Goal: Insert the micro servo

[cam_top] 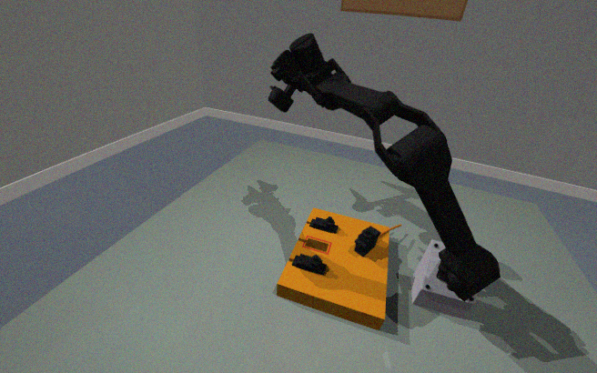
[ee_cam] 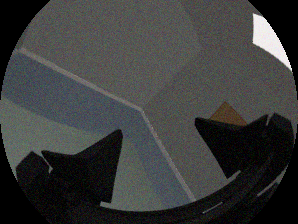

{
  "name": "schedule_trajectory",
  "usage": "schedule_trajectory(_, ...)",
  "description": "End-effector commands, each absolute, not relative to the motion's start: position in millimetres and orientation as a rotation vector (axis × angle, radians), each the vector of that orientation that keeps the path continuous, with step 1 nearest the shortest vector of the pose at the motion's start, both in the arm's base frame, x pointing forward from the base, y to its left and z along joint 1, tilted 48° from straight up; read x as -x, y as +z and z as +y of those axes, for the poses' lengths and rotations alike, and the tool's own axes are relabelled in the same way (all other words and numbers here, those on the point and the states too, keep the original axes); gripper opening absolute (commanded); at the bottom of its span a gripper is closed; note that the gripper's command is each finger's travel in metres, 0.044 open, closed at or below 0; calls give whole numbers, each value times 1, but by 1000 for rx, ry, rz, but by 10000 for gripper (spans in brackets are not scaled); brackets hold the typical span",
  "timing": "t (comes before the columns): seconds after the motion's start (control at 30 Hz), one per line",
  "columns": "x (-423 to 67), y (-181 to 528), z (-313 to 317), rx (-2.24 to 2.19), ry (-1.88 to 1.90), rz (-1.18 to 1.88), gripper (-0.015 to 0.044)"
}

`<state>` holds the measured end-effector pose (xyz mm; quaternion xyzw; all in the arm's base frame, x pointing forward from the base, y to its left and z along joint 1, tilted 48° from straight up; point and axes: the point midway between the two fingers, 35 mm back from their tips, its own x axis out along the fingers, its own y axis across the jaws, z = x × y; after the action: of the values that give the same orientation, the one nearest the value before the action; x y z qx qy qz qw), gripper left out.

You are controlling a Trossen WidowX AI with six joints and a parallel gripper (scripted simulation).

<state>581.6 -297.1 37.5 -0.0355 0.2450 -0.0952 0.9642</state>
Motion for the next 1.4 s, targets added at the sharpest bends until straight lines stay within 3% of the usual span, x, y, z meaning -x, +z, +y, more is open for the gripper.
schedule_trajectory(0.0, -565, 22, -288, -58, -190, 577, 440)
schedule_trajectory(1.37, -368, -52, -175, -1139, -473, 1288, 440)
